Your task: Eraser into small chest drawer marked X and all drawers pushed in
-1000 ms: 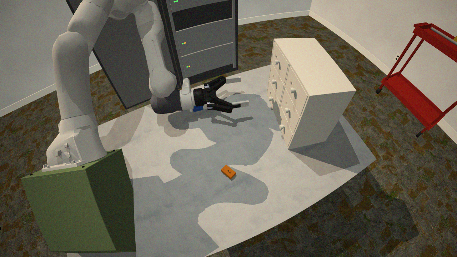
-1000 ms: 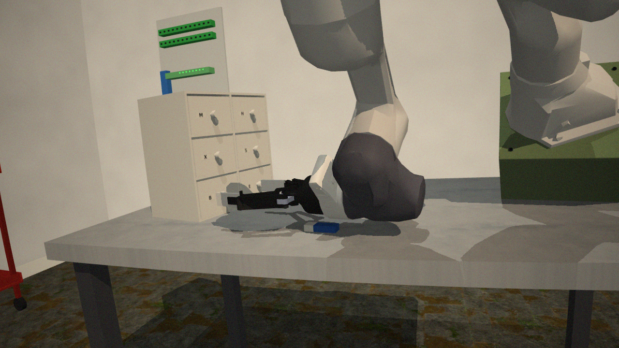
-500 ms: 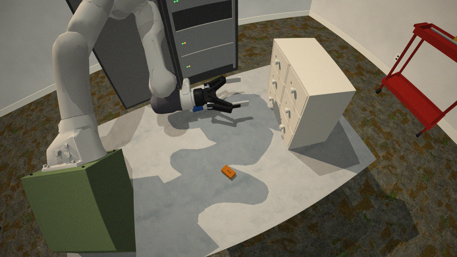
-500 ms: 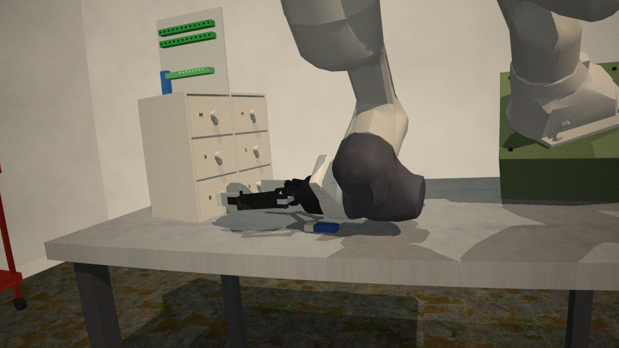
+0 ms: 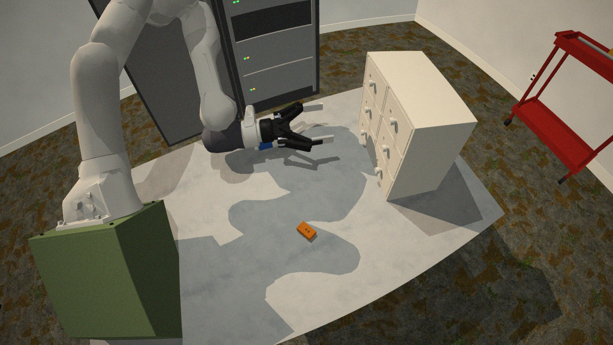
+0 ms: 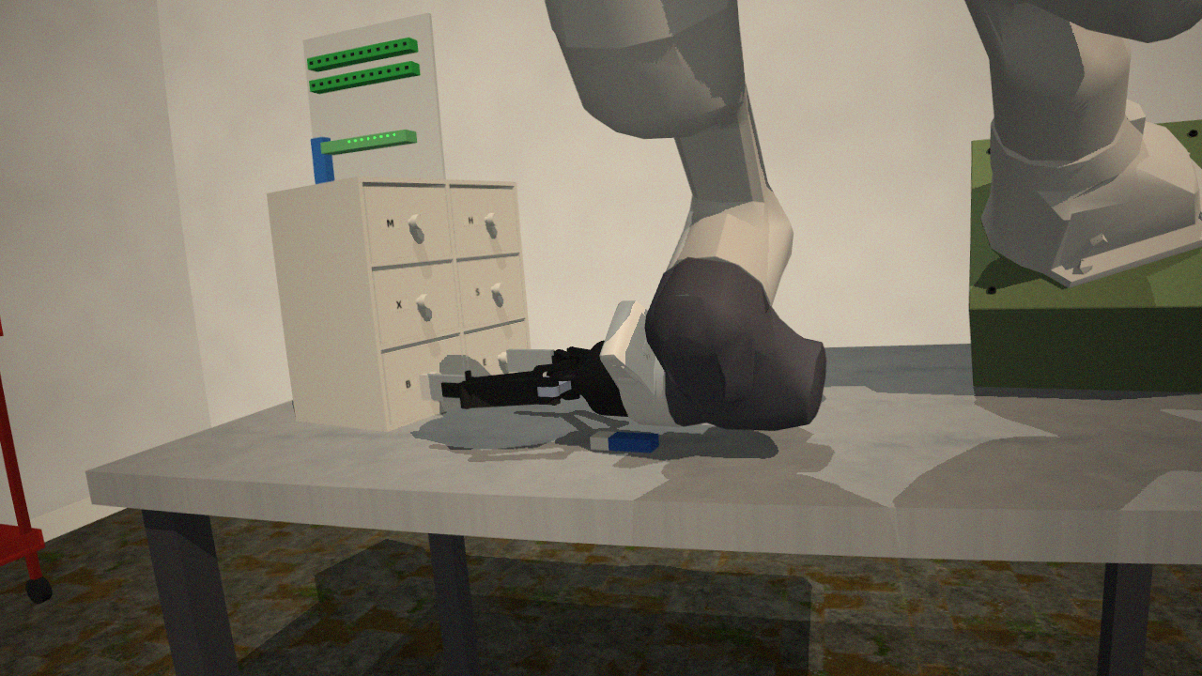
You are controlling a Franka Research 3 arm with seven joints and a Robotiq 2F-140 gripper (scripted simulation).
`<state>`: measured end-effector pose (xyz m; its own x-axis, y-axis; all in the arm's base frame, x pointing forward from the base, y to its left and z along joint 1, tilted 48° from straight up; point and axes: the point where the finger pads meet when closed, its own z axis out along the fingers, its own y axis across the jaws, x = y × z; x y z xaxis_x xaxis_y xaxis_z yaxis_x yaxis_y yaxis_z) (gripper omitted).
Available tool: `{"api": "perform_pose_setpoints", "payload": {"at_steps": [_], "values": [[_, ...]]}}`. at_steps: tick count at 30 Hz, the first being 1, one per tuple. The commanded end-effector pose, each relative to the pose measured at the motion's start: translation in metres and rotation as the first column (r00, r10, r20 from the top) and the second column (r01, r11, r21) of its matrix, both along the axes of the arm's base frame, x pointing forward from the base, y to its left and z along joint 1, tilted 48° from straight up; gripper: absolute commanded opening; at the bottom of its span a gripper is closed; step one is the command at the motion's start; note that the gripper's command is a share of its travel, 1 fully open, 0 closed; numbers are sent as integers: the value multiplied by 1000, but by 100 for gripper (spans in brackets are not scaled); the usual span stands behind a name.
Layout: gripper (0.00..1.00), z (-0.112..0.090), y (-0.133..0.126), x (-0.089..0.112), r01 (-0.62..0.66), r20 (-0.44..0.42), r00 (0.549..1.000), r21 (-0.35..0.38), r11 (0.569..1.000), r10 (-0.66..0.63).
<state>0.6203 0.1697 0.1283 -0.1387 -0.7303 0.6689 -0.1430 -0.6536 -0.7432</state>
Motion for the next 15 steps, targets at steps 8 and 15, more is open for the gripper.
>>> {"api": "perform_pose_setpoints", "payload": {"at_steps": [8, 15], "values": [[100, 6, -6, -1, 3, 2, 1000, 4, 1000, -3], [100, 19, -21, -4, 3, 2, 1000, 4, 1000, -3]]}}
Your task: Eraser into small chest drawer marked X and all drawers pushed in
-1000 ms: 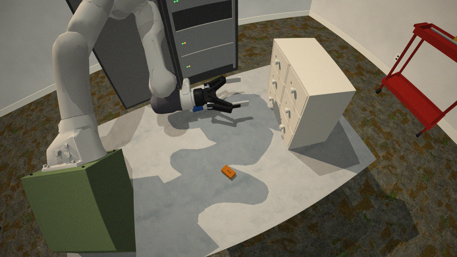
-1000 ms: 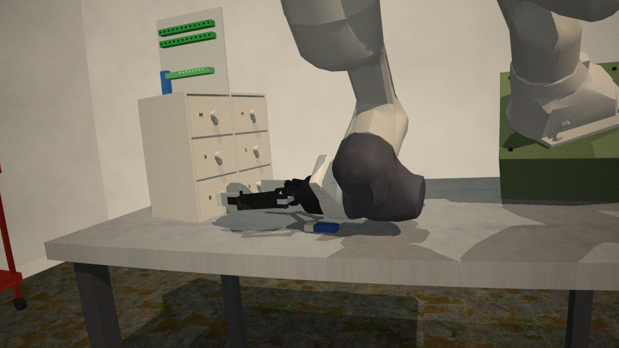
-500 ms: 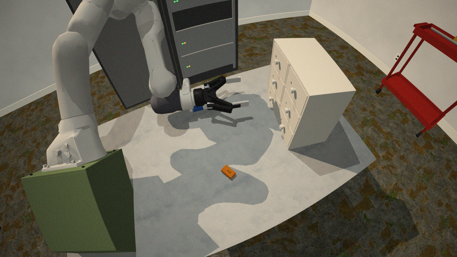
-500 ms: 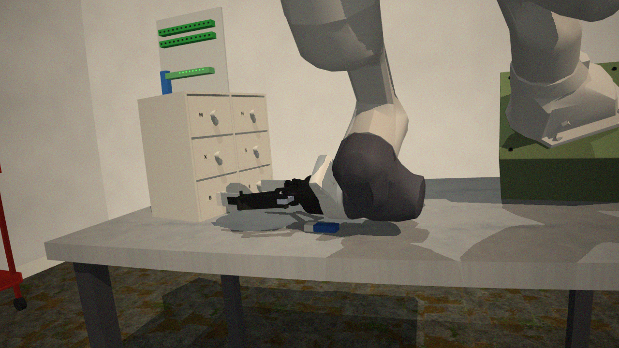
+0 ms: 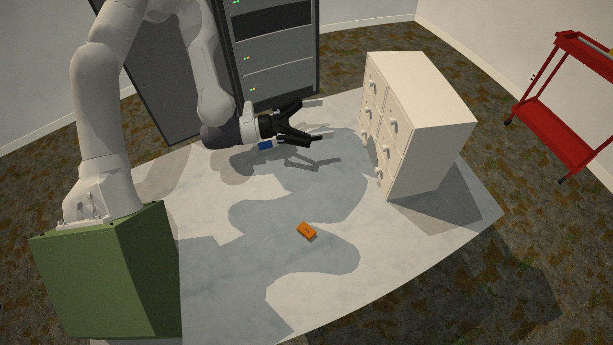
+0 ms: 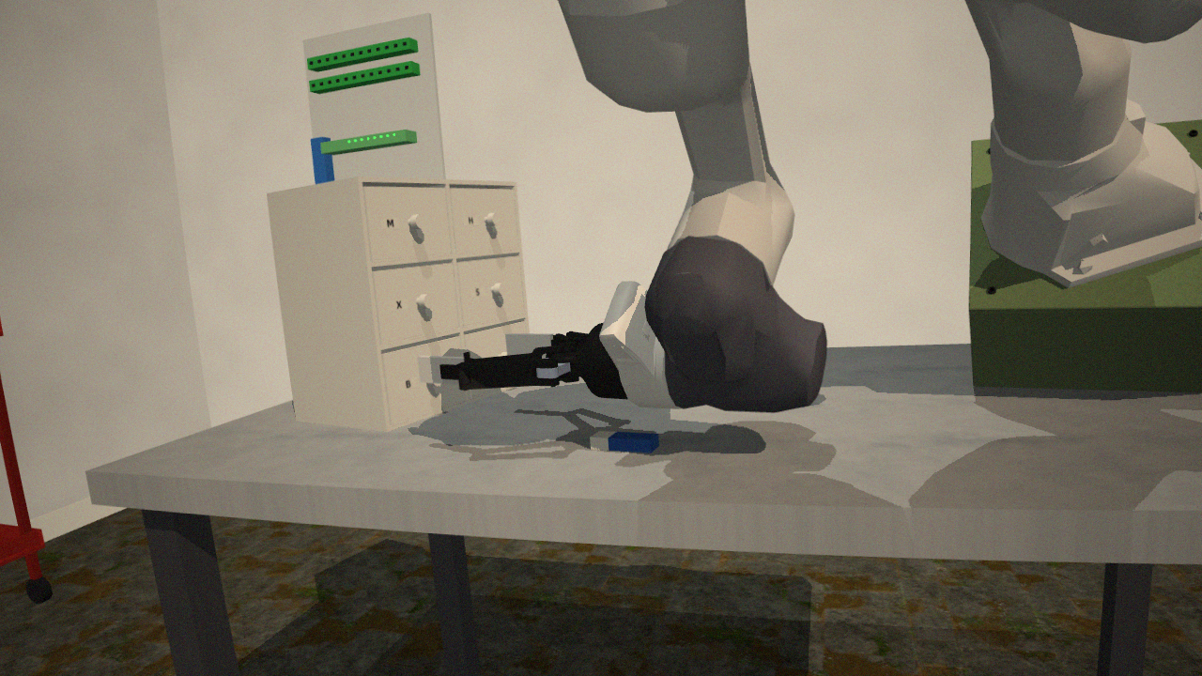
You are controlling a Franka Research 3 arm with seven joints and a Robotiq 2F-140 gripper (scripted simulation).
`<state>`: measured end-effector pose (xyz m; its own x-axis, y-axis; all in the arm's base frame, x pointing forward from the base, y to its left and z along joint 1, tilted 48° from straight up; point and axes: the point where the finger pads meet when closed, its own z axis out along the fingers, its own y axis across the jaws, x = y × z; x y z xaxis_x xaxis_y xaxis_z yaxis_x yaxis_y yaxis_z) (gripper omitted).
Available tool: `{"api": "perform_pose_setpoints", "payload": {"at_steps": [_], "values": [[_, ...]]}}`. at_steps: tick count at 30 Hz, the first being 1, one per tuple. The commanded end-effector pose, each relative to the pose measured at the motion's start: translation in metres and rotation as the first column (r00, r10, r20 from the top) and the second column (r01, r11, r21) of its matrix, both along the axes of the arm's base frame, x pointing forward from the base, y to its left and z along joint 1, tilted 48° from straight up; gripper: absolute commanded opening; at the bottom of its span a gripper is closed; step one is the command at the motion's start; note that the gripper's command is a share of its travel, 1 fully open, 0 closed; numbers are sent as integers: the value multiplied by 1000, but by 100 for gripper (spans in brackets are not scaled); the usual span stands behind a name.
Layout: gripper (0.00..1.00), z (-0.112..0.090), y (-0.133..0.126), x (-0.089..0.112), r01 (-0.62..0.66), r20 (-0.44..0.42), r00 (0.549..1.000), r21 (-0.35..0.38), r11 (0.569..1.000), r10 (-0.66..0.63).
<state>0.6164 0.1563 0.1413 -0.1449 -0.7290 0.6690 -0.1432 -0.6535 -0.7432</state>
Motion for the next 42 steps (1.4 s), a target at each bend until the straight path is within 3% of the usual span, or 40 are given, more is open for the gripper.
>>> {"api": "perform_pose_setpoints", "payload": {"at_steps": [1, 10, 29, 32, 35, 37, 38, 41, 42], "values": [[100, 9, -11, -1, -2, -2, 1000, 5, 1000, 2], [100, 38, -42, -7, -2, -2, 1000, 5, 1000, 2], [100, 48, -61, -9, 20, -7, 1000, -13, 1000, -20], [100, 50, -81, -9, 81, -21, 996, -63, 995, -82], [100, 53, -117, -12, 187, -50, 979, -154, 970, -197], [100, 53, -117, -12, 187, -50, 979, -154, 970, -197], [100, 54, -133, -15, 231, -64, 967, -193, 953, -248], [100, 54, -133, -15, 231, -64, 967, -193, 953, -248], [100, 55, -151, -19, 278, -81, 949, -237, 931, -304]]}}
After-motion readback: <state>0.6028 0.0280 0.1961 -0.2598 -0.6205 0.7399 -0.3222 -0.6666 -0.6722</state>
